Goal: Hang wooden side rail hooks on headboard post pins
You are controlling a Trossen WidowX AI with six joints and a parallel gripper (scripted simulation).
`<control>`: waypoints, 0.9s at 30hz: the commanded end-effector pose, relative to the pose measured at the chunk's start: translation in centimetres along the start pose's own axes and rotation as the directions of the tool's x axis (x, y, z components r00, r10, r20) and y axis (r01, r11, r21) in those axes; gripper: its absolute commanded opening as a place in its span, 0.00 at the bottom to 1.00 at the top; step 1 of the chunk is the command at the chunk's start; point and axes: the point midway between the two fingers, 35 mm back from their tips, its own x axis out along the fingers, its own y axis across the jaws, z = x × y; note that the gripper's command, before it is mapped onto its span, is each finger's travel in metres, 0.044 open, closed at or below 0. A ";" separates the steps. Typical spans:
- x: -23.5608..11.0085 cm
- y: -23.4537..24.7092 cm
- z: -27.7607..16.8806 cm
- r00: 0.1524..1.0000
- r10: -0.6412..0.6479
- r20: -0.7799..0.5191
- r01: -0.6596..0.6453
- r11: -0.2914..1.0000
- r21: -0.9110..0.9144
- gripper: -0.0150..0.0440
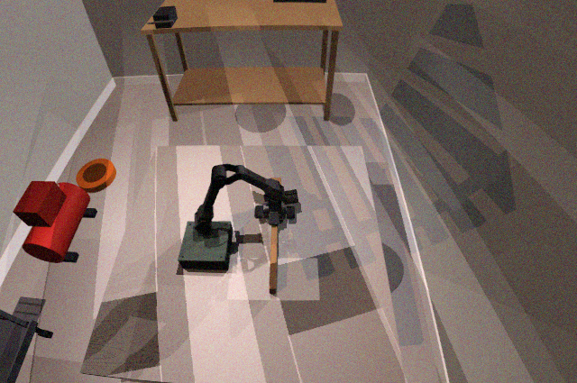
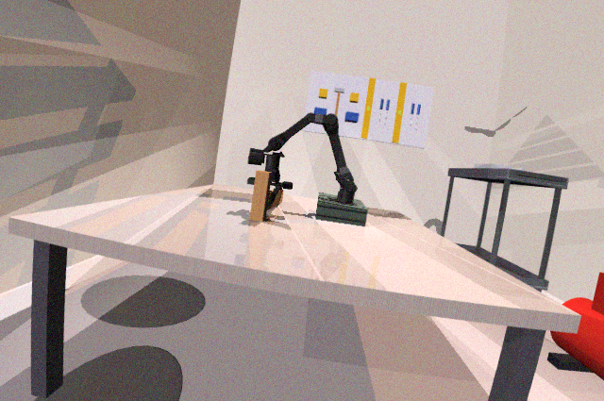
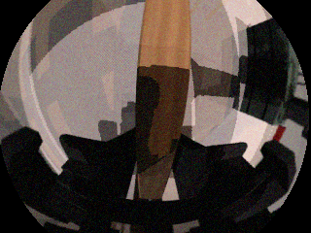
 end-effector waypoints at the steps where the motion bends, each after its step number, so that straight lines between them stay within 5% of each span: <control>1: -0.4 0.6 -0.1 1.000 0.020 0.000 -0.020 1.000 -0.001 0.25; 27: -0.2 0.9 -0.4 1.000 0.020 0.000 -0.020 1.000 -0.001 0.25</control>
